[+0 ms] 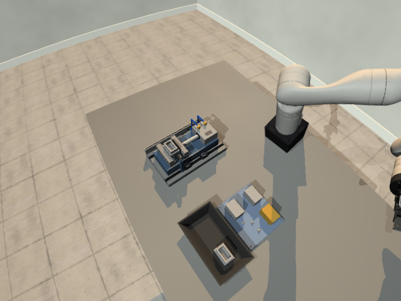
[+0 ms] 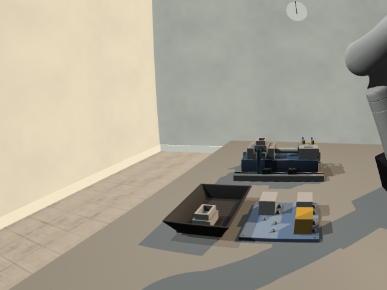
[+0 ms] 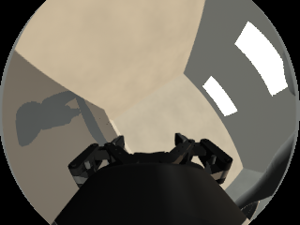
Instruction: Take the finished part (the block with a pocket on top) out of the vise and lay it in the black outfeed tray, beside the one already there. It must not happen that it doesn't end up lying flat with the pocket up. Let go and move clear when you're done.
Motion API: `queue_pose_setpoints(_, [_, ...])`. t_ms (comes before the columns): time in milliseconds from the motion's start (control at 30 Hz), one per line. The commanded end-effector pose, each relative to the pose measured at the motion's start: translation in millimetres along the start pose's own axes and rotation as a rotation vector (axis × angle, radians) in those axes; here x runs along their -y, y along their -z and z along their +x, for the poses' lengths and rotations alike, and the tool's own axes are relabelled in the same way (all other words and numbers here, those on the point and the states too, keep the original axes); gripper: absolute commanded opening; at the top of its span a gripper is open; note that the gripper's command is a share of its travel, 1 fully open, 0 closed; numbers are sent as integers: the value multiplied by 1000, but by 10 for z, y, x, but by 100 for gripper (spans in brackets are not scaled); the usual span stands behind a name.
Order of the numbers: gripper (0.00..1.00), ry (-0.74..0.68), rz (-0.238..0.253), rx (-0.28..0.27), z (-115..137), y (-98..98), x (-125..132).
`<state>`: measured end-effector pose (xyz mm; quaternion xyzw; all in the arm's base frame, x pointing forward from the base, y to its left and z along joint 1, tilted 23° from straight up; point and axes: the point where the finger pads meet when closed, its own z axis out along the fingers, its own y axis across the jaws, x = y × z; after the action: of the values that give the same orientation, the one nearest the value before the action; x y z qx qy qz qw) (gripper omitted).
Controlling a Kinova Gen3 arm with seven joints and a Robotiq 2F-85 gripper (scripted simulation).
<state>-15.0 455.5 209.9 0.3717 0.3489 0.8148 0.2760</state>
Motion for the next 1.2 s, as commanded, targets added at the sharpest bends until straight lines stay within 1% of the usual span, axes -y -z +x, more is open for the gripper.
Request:
queue_pose_setpoints(0, [100, -2, 2, 0, 8, 8, -6])
queue_pose_setpoints(167, [100, -5, 20, -1, 22, 71, -5])
queue_pose_setpoints(333, [100, -11, 65, -3, 56, 231, -5])
queue_pose_setpoints(400, [100, -11, 65, -3, 56, 231, -5])
queue_pose_setpoints(467, [100, -15, 92, -5, 74, 329, -7])
queue_pose_setpoints(567, [100, -20, 145, -10, 104, 520, -14])
queue_pose_setpoints(667, [100, -24, 212, -18, 134, 769, -32])
queue_pose_setpoints(767, [100, -27, 294, -32, 157, 1080, -66])
queue_pose_setpoints(900, [100, -24, 423, -60, 157, 1580, -150])
queue_pose_setpoints(967, [100, -24, 423, -60, 157, 1580, -150])
queue_pose_setpoints(1033, [100, -19, 498, -80, 135, 1877, -216])
queue_pose_setpoints(1100, [100, -18, 501, -81, 134, 1892, -220])
queue_pose_setpoints(1133, [100, -14, 541, -93, 115, 2051, -261])
queue_pose_setpoints(1167, [100, -14, 541, -93, 115, 2051, -261])
